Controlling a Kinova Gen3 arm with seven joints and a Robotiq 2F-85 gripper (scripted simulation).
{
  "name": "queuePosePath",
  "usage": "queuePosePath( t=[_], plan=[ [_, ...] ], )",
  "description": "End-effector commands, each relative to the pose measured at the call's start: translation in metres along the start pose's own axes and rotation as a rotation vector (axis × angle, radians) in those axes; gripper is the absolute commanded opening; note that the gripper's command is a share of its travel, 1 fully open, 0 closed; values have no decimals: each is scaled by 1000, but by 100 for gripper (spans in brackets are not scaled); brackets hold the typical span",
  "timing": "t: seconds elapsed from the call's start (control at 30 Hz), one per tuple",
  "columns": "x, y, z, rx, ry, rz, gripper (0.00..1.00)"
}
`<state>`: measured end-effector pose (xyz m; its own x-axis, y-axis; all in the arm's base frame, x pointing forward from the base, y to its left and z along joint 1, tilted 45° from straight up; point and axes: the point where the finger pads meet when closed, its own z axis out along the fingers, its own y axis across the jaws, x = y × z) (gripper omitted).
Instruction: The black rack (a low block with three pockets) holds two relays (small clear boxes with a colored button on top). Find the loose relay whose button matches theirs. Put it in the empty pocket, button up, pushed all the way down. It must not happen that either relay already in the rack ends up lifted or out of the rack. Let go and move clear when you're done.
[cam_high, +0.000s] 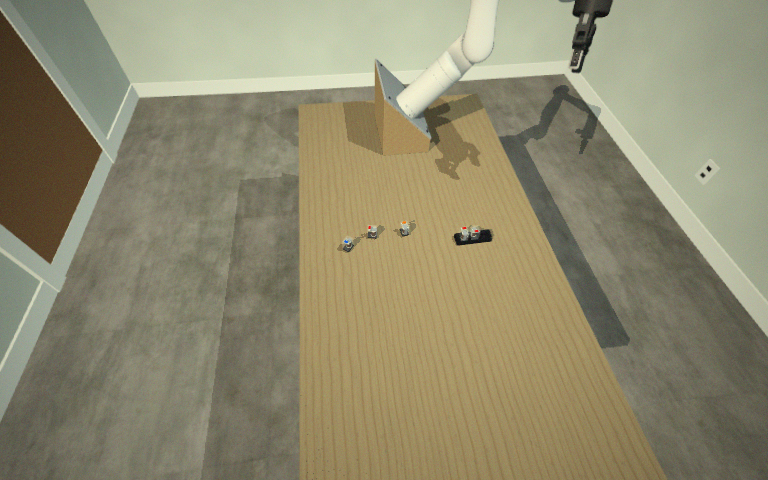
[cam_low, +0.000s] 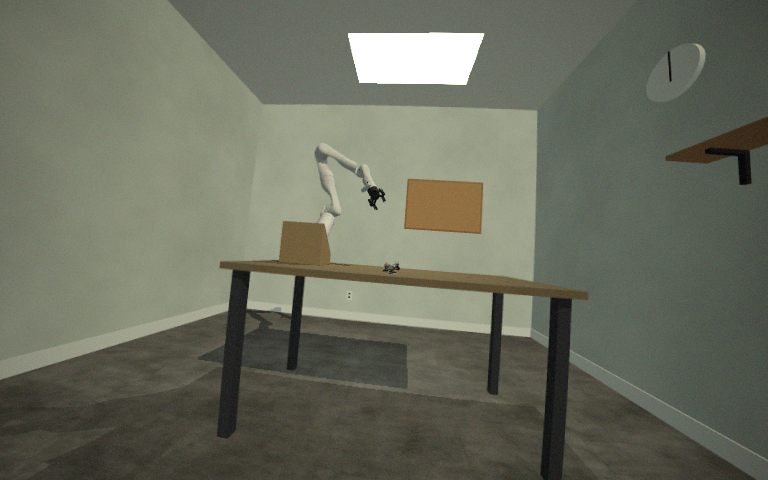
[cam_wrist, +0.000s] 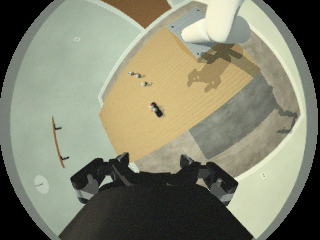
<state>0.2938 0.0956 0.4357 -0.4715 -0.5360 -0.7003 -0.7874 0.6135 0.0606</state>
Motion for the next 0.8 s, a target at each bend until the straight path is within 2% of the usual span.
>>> queuePosePath(
  t=[0.0, 0.03, 0.33, 0.37, 0.67, 0.7, 0.77],
  plan=[
    [-4, -2, -1, -1, -14, -5, 100],
    [-6, -10, 5, -23, -23, -18, 100],
    [-7, -7, 5, -23, -24, -25, 100],
    [-10, -15, 11, -45, -33, -41, 100],
    [-10, -13, 11, -45, -34, -45, 100],
    [-13, -19, 17, -66, -44, -65, 100],
    [-13, -19, 17, -66, -44, -65, 100]
  ],
)
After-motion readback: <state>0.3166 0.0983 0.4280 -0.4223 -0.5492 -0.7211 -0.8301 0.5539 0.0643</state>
